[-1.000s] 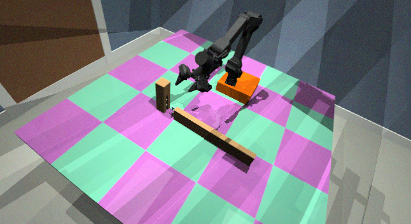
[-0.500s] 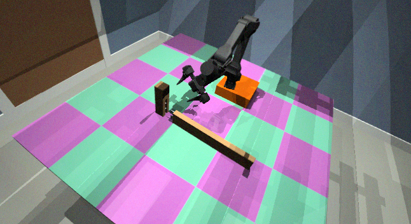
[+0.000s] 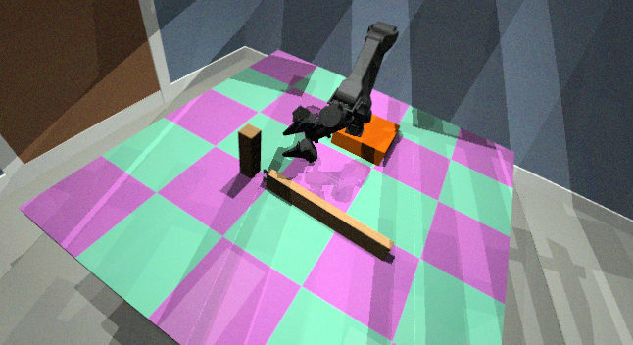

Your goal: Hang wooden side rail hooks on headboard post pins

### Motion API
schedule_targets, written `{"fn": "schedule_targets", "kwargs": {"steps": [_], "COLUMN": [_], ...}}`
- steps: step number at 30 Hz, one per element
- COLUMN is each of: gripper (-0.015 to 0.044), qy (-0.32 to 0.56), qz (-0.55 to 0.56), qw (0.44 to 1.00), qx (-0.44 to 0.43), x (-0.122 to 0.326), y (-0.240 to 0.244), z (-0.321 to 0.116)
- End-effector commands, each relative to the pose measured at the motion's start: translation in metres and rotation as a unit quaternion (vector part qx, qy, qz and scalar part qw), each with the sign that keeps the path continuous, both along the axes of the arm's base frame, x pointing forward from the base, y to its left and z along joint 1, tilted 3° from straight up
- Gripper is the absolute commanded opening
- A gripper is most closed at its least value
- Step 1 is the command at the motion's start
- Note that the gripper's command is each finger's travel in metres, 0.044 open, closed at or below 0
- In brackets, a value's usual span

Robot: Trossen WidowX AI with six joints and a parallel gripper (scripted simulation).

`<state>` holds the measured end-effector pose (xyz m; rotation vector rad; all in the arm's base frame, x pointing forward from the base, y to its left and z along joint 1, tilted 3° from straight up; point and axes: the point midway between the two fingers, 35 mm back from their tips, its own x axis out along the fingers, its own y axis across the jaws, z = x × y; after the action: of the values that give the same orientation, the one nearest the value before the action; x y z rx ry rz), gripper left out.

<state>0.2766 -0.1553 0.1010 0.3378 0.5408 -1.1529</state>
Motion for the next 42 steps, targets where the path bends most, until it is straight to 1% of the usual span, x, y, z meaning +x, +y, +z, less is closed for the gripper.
{"fn": "schedule_targets", "kwargs": {"steps": [1, 22, 24, 28, 31, 35, 38, 42], "gripper": [0.044, 0.044, 0.044, 0.044, 0.044, 0.044, 0.044, 0.044], "qy": [-0.045, -0.045, -0.018, 0.133, 0.24, 0.36, 0.431, 0.494], "qz": [-0.045, -0.045, -0.027, 0.086, 0.181, 0.312, 0.41, 0.537], "qw": [0.998, 0.998, 0.999, 0.987, 0.954, 0.879, 0.804, 0.683], "qx": [0.01, 0.01, 0.01, 0.011, 0.014, 0.019, 0.022, 0.022], "x": [-0.002, -0.002, 0.001, 0.019, 0.032, 0.046, 0.055, 0.065], "y": [0.002, 0.002, 0.002, 0.003, 0.004, 0.006, 0.008, 0.012], "z": [-0.008, -0.008, -0.008, -0.008, -0.008, -0.008, -0.008, -0.006]}}
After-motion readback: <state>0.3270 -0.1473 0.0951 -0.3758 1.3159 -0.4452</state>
